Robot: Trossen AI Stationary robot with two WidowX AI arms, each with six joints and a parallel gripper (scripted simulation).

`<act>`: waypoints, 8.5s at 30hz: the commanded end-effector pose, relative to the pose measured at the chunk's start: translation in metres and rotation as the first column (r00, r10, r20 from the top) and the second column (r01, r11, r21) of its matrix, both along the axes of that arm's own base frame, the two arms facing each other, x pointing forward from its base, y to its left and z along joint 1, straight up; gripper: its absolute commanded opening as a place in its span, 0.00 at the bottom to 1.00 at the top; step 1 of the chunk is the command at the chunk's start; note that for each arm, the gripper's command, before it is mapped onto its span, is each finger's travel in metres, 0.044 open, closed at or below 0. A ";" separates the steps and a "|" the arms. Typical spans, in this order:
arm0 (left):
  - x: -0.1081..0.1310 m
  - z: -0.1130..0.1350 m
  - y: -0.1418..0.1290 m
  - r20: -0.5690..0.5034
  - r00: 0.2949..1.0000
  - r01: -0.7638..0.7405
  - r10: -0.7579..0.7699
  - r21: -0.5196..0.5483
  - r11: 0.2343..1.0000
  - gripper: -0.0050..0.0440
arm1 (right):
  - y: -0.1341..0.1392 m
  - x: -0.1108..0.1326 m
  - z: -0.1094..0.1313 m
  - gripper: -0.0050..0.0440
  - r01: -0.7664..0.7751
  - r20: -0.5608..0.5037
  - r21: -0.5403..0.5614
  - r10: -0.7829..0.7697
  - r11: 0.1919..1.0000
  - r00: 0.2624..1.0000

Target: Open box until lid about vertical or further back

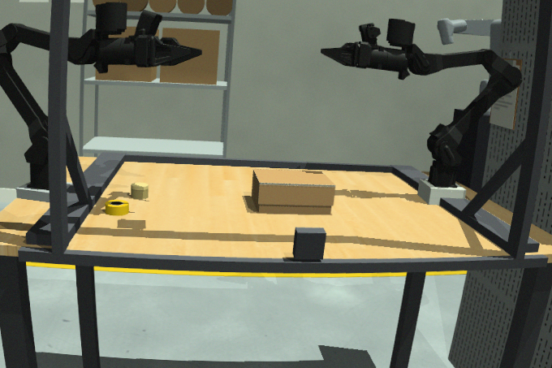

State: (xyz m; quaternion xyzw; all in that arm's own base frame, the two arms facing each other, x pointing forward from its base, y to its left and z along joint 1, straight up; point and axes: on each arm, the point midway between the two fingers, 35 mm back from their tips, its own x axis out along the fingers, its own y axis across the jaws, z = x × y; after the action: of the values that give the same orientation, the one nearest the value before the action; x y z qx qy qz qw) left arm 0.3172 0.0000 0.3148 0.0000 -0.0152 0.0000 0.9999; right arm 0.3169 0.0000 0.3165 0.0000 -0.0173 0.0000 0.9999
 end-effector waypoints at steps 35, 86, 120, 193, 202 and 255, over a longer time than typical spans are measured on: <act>0.122 -0.004 0.057 -0.114 0.983 -0.138 0.141 0.033 0.990 1.00 | 0.079 0.021 -0.109 0.27 -0.034 -0.219 0.115 0.059 0.993 0.974; 0.300 -0.222 0.158 -0.355 0.905 -0.251 0.234 -0.003 0.968 1.00 | 0.172 -0.080 -0.276 0.27 -0.105 -0.446 0.011 0.098 0.994 0.890; 0.299 -0.270 0.159 -0.358 0.904 -0.252 0.235 0.000 0.968 1.00 | 0.172 -0.080 -0.276 0.27 -0.105 -0.446 0.011 0.098 0.994 0.890; 0.302 -0.274 0.160 -0.331 0.913 -0.252 0.238 0.000 0.968 1.00 | 0.177 -0.039 -0.310 0.27 -0.116 -0.343 0.021 0.116 0.993 0.932; 0.301 -0.286 0.160 -0.349 0.907 -0.252 0.236 0.000 0.968 1.00 | 0.175 -0.032 -0.311 0.27 -0.117 -0.296 0.040 0.123 0.992 0.947; 0.302 -0.275 0.160 -0.331 0.913 -0.252 0.238 0.000 0.968 1.00 | 0.175 -0.033 -0.311 0.12 -0.116 -0.297 0.040 0.123 0.992 0.947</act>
State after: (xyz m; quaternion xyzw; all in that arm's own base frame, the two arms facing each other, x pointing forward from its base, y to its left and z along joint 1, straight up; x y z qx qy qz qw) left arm 0.6226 0.1603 0.0688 -0.0173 0.1204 0.1251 0.9847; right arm 0.2826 0.1736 0.0039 0.0096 0.1369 0.0596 0.9887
